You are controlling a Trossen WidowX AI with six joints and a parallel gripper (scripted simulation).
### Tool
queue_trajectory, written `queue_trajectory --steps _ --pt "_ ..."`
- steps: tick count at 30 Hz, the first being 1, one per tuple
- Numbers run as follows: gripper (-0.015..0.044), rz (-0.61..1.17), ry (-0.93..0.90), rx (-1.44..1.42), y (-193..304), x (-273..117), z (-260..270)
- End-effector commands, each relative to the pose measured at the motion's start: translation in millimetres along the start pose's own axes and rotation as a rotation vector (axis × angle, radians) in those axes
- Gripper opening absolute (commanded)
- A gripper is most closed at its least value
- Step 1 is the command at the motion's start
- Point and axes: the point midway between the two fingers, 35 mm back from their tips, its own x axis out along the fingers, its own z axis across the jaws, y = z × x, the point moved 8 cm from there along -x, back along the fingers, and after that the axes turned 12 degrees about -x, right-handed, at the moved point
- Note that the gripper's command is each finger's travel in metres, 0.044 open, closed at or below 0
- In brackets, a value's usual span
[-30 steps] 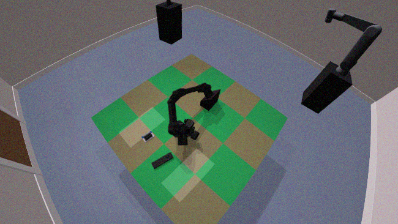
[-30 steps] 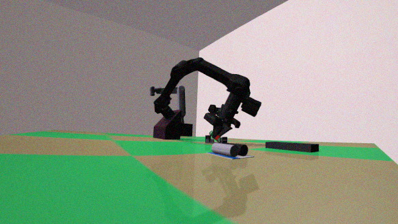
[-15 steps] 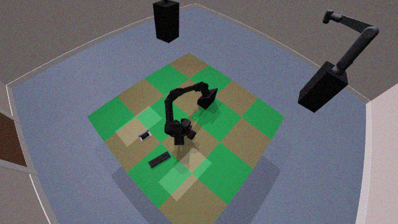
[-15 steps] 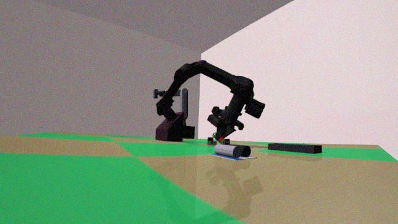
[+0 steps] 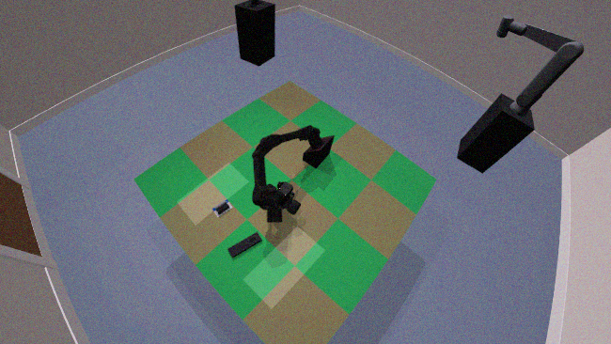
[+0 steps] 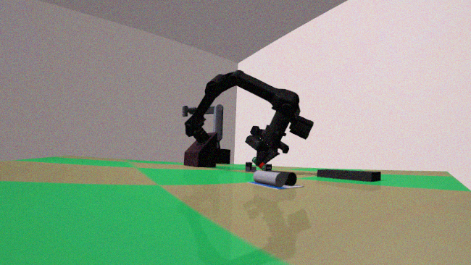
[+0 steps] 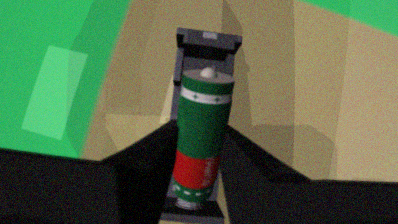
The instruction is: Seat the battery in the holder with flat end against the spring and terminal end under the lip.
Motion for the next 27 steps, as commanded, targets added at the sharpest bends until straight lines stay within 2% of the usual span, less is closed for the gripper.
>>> queue_trajectory --steps 1,27 --pt "0.0076 0.031 -0.004 0.003 1.5 -0.4 -0.3" --pt "0.0076 0.139 -0.012 0.0 -4.9 4.5 -4.1"
